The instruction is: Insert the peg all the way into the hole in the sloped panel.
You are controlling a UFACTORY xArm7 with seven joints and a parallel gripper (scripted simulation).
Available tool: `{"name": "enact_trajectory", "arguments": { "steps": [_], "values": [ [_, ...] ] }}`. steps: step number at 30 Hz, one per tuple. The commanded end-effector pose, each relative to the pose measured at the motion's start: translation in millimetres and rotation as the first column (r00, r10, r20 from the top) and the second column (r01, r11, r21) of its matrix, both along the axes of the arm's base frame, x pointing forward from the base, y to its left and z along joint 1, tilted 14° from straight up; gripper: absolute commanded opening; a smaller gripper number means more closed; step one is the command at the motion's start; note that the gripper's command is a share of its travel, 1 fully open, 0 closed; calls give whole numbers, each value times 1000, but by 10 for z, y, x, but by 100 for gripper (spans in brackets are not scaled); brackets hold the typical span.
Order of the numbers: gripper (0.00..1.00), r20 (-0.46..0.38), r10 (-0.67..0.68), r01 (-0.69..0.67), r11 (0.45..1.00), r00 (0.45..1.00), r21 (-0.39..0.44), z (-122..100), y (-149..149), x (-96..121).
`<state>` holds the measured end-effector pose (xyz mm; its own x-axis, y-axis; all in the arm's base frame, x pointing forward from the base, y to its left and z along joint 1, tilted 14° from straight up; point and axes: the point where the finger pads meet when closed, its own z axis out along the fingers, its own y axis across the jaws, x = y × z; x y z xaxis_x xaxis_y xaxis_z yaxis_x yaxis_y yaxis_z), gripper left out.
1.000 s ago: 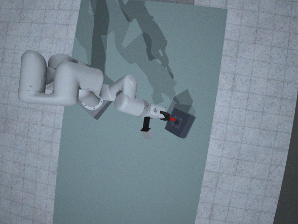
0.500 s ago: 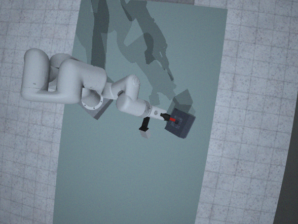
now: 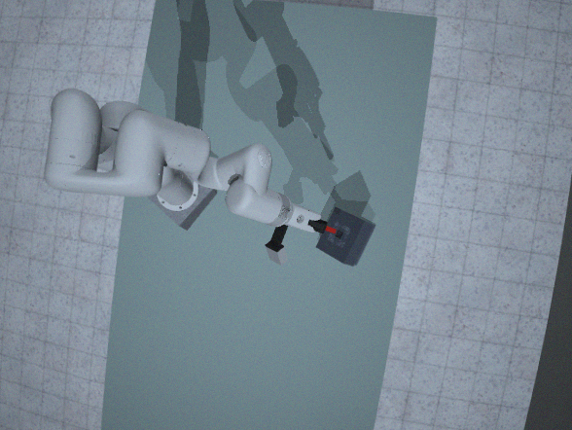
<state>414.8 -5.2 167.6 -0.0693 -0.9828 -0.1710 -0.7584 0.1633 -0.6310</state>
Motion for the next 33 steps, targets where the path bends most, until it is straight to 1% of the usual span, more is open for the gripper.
{"name": "enact_trajectory", "arguments": {
  "steps": [1,33],
  "values": [
    [0,-5,-15,15,1000,1000,11,-6,-1,11],
    [0,-25,-69,70,996,997,51,-162,-3,28]
  ]
}}
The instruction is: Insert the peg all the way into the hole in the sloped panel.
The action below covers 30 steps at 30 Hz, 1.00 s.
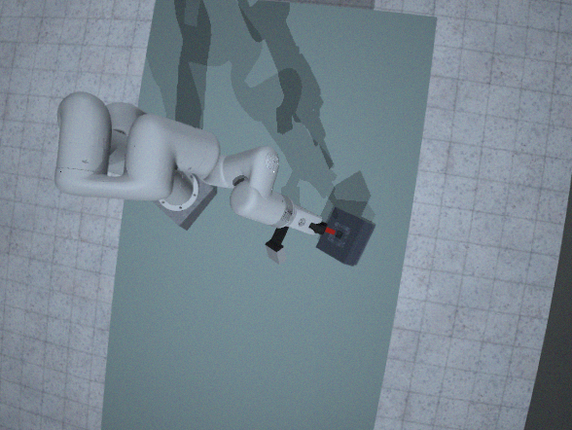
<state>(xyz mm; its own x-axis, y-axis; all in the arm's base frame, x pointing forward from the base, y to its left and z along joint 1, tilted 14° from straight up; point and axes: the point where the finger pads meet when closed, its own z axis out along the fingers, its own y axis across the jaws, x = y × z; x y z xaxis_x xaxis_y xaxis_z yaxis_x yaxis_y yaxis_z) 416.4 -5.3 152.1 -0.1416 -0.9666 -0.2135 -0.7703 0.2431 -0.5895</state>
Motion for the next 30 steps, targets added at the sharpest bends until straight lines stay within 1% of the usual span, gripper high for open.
{"name": "enact_trajectory", "arguments": {
  "steps": [1,25,30],
  "values": [
    [0,18,-5,5,1000,1000,4,-14,-2,13],
    [0,15,-15,15,1000,1000,12,-149,8,34],
    [0,3,-33,33,999,999,22,-209,-9,3]
  ]
}}
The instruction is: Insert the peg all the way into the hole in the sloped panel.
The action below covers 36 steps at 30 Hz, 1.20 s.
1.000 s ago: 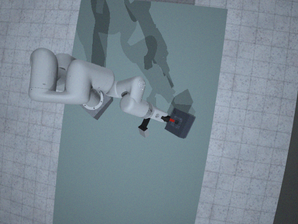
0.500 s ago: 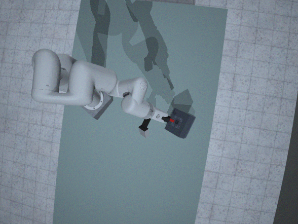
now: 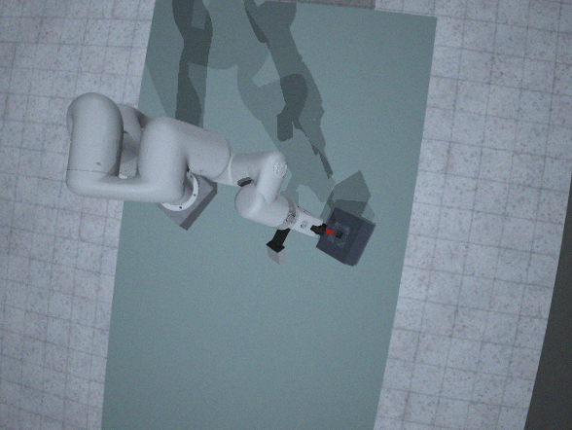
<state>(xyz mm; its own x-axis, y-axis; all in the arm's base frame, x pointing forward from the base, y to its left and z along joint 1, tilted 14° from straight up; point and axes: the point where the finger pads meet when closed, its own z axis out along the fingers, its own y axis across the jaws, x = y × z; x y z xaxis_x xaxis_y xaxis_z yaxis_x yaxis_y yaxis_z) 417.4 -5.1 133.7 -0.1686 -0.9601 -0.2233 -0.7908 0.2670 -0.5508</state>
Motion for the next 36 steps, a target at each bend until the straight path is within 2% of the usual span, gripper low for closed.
{"name": "enact_trajectory", "arguments": {
  "steps": [1,12,36],
  "values": [
    [0,46,-18,18,1000,999,5,-35,-14,-14],
    [0,43,-22,21,1000,999,6,-96,-35,-43],
    [0,60,6,-6,1000,998,-3,-139,21,53]
  ]
}}
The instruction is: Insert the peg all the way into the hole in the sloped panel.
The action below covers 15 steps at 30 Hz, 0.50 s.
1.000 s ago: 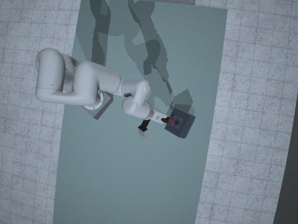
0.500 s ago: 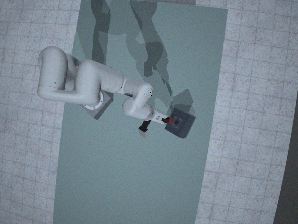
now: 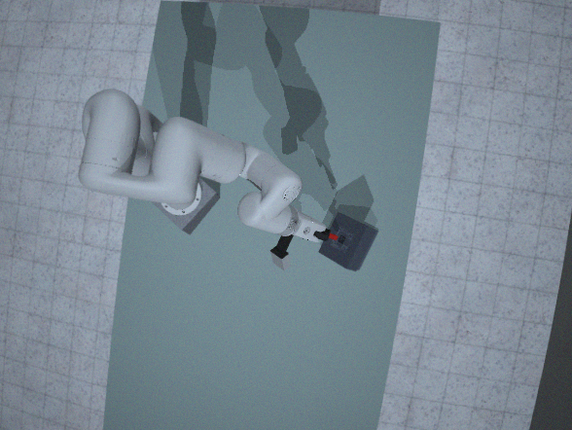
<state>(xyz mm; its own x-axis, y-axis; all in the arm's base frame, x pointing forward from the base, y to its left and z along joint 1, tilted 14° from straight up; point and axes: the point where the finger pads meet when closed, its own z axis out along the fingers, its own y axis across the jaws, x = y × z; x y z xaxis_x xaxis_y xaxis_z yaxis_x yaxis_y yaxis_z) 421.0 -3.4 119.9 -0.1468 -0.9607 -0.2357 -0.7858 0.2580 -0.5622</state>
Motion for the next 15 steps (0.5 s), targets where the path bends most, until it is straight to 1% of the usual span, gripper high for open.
{"name": "enact_trajectory", "arguments": {
  "steps": [1,4,6,8,10,12,14,15],
  "values": [
    [0,43,-13,13,1000,999,-12,-4,6,19],
    [0,43,-39,38,999,998,9,4,8,27],
    [0,41,-96,94,994,994,57,25,10,42],
    [0,32,-179,174,977,983,127,53,11,61],
    [0,32,-179,174,977,983,127,53,11,61],
    [0,9,-283,274,937,959,215,85,12,83],
    [0,-34,-400,390,866,916,314,118,11,104],
    [0,-53,-432,423,839,900,342,134,9,114]
  ]
}}
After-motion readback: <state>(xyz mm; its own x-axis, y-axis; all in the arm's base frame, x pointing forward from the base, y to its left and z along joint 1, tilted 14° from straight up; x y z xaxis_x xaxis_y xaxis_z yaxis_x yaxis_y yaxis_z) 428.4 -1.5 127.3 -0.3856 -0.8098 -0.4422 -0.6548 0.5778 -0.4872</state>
